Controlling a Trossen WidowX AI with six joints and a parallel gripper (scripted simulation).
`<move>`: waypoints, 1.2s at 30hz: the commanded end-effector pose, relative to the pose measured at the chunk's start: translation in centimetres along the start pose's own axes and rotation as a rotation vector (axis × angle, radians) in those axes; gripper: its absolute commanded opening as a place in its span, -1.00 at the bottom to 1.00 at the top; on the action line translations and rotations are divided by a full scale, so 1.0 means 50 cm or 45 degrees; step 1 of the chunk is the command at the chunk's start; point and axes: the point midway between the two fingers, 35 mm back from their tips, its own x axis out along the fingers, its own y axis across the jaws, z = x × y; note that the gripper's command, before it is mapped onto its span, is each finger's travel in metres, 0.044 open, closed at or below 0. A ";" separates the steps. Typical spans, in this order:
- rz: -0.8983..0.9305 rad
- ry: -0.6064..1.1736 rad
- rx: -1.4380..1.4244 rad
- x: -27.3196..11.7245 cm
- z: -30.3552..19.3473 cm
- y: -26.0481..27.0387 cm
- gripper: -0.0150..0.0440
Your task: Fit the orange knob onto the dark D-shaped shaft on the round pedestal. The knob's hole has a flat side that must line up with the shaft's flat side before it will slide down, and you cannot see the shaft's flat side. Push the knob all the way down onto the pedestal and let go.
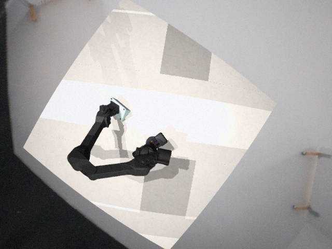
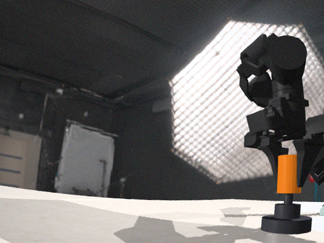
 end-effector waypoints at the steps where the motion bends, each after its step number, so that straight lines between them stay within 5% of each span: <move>1: 0.007 -0.006 0.038 -0.008 0.004 0.001 -0.49; 7: 0.007 -0.005 0.272 -0.011 0.008 0.003 -0.49; 36: 0.007 -0.006 0.271 0.001 0.002 0.000 -0.49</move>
